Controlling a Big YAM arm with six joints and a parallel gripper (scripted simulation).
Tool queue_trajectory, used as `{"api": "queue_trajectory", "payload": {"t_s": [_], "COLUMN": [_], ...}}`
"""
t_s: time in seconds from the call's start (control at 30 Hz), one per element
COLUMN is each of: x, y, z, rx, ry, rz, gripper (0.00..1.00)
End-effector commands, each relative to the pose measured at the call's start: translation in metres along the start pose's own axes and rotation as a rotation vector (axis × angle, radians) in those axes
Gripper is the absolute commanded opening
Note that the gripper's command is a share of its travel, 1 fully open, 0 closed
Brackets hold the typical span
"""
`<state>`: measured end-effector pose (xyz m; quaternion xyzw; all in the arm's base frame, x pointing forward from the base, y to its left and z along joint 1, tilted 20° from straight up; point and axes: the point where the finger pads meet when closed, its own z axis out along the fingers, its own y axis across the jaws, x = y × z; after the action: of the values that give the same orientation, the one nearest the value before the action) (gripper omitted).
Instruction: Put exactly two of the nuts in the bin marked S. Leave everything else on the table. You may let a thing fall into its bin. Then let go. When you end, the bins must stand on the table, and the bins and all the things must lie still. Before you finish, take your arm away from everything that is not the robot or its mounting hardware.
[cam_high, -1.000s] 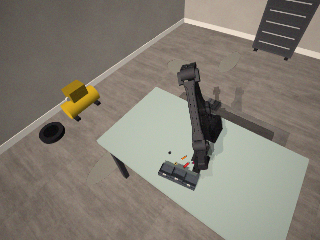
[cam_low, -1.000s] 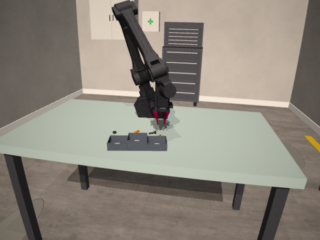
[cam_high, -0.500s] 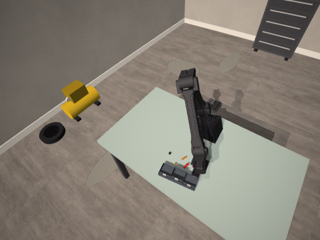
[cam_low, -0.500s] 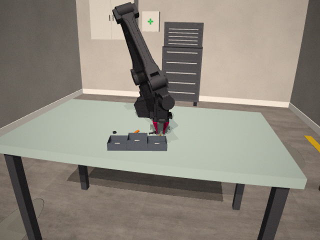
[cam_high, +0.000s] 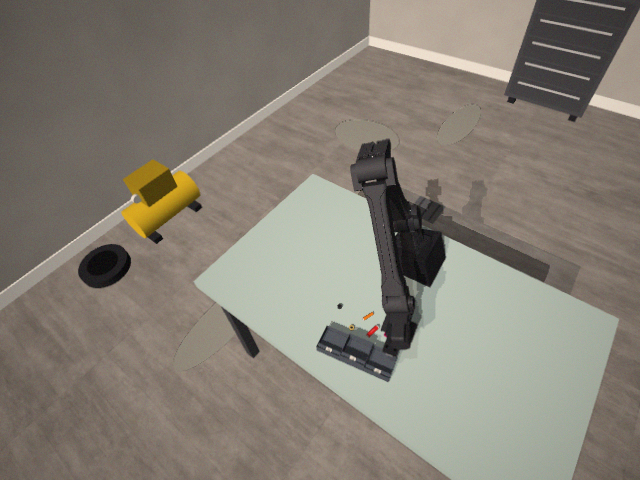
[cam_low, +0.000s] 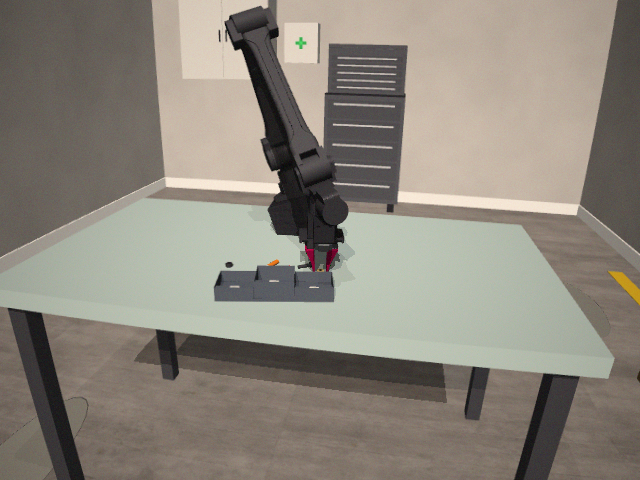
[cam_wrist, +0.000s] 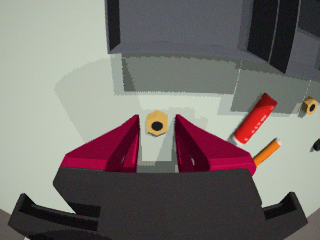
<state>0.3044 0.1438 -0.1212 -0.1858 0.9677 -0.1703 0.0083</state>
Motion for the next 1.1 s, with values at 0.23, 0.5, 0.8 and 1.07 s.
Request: {"api": "queue_trajectory", "payload": {"t_s": [0.23,0.5,0.8,1.07], "x": [-0.014,-0.012,-0.009,-0.008], "y": [0.000,-0.006,-0.007,-0.008], "z": [-0.007,-0.004,-0.003,-0.003], "rx": [-0.006,-0.006,-0.005,-0.004], "ry": [-0.032,-0.031,-0.029,-0.028], "rz": [0.003,0.007,0.006,0.006], "gripper": [0.11,0.11,0.11,0.11]}}
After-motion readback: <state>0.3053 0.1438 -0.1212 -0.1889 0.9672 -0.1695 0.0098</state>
